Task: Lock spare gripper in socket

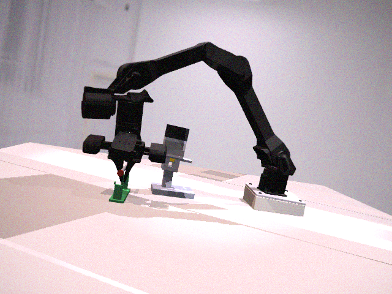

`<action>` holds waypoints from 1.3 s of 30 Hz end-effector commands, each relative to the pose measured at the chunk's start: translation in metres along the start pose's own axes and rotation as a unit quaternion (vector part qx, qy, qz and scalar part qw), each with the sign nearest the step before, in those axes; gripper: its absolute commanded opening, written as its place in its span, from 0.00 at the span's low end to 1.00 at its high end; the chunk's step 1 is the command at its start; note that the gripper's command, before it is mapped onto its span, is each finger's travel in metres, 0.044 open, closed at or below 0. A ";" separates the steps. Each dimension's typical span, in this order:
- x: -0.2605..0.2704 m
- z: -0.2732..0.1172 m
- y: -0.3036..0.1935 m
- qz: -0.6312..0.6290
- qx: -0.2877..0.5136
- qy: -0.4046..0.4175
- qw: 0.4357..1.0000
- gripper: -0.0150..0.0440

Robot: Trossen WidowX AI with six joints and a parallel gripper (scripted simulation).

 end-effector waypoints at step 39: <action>0.034 -0.051 -0.008 -0.018 -0.003 -0.005 1.000 0.25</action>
Point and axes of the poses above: the point midway between the two fingers, 35 mm back from their tips, its own z axis out along the fingers, its own x axis across the jaws, y = z × x, the point moved 3 cm from there along -z, back along the fingers, and after that the axes turned 3 degrees about z, right-handed, at the moved point
